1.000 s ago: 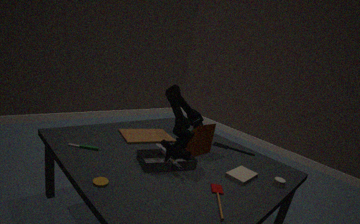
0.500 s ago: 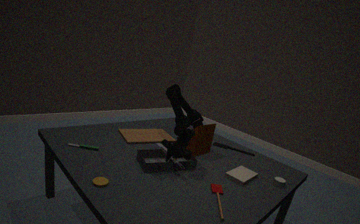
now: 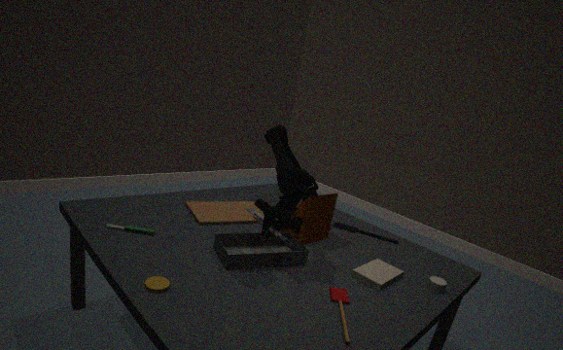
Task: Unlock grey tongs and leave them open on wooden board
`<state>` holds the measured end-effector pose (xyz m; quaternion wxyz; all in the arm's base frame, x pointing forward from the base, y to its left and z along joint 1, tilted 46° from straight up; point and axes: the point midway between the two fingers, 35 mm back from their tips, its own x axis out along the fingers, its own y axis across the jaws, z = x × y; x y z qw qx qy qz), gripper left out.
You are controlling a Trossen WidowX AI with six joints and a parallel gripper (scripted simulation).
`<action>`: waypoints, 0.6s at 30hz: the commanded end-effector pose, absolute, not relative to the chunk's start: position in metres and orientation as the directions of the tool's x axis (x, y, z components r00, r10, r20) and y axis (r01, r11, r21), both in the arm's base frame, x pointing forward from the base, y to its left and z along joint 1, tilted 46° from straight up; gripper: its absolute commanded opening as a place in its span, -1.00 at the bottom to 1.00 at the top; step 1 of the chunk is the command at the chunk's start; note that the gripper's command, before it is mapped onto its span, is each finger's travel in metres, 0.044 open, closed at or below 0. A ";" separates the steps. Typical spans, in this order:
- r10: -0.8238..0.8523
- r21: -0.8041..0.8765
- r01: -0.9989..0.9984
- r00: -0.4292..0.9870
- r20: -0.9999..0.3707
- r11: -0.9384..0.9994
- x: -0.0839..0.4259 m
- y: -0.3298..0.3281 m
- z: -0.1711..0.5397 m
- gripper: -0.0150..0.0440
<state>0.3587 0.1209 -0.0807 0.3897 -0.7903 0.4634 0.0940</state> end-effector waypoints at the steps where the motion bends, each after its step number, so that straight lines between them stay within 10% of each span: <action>1: -0.656 -0.544 -0.796 0.563 -0.503 -0.265 0.361 0.125 -0.075 -1.00; 18: -0.673 -0.444 -0.881 0.427 -0.604 -0.161 0.361 0.126 -0.084 -1.00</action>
